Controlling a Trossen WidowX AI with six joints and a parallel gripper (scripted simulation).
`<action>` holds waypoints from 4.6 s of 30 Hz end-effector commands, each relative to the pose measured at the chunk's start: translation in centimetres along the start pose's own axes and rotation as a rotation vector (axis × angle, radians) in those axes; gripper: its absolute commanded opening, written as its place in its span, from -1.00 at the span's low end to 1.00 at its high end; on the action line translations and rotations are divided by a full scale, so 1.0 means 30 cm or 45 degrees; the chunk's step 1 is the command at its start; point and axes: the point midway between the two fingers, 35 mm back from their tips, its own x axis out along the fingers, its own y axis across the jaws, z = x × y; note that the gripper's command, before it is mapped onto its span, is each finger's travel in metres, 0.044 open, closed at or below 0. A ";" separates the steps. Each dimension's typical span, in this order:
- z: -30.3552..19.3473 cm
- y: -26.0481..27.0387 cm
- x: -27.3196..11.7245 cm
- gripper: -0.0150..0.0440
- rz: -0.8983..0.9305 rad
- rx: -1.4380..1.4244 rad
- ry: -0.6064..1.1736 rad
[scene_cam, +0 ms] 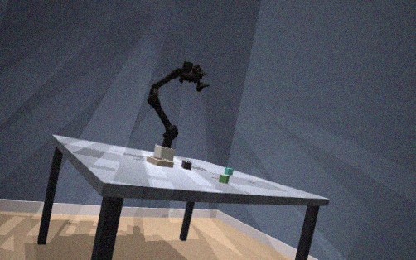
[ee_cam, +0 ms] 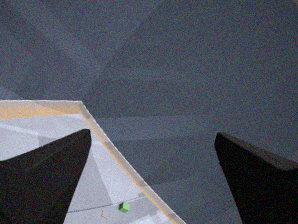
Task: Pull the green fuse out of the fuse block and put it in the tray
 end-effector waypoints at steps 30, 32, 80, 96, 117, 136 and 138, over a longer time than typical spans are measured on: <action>-0.934 0.464 0.571 -0.26 -0.721 1.800 1.276; -1.022 0.477 0.554 -0.26 -0.851 1.950 1.354; -1.550 0.654 0.310 -0.26 -2.187 2.914 1.694; -1.579 0.677 0.313 -0.26 -2.187 2.914 1.695; -1.605 0.698 0.315 -0.26 -2.187 2.914 1.695; -1.602 0.693 0.313 -0.49 -2.186 2.905 1.695; -1.600 0.692 0.313 -0.49 -2.186 2.905 1.695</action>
